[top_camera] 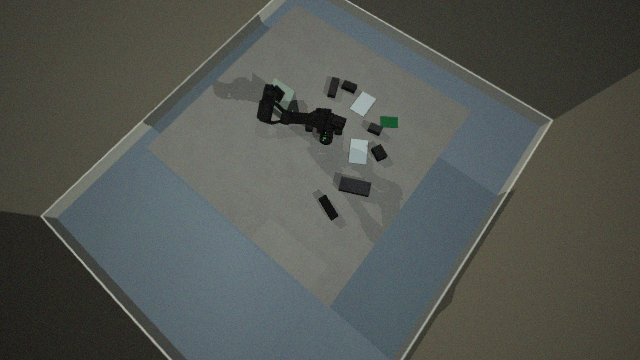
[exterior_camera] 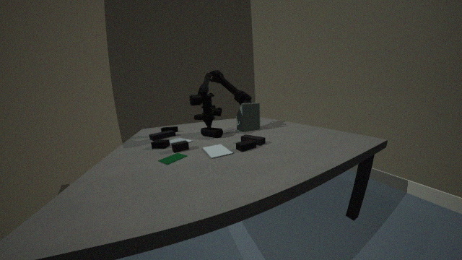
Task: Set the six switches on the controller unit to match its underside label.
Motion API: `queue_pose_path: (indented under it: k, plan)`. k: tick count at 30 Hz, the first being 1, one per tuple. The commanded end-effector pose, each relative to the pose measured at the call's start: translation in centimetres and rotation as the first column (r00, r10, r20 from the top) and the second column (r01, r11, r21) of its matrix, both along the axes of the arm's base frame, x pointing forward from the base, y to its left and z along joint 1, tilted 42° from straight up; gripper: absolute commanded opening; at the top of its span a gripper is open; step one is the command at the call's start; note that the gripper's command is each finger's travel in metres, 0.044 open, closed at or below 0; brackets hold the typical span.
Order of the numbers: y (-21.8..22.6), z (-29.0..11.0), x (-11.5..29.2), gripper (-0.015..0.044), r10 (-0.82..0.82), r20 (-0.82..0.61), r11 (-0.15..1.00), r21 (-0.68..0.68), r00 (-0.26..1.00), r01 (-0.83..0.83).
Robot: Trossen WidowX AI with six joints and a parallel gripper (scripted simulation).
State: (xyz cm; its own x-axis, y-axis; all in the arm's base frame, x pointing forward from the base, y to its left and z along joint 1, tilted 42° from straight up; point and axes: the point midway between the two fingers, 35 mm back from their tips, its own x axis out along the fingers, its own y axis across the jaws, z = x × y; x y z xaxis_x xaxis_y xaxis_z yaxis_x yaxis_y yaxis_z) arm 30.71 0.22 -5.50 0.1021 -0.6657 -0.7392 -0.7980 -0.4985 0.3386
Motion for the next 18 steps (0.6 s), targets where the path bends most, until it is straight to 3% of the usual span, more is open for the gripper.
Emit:
queue_pose_path:
  k: [1,8,13,18]
  plan:
    - [2.2,2.3,-0.1,0.0,0.004,0.008,1.0,0.005,1.0,-0.004]
    - [2.8,3.0,-0.3,0.0,0.004,0.007,1.0,0.004,1.0,-0.004]
    - [2.6,3.6,2.4,0.0,0.004,0.009,1.0,0.004,1.0,-0.004]
    - [2.6,3.5,2.5,0.0,0.004,0.009,1.0,0.004,1.0,-0.004]
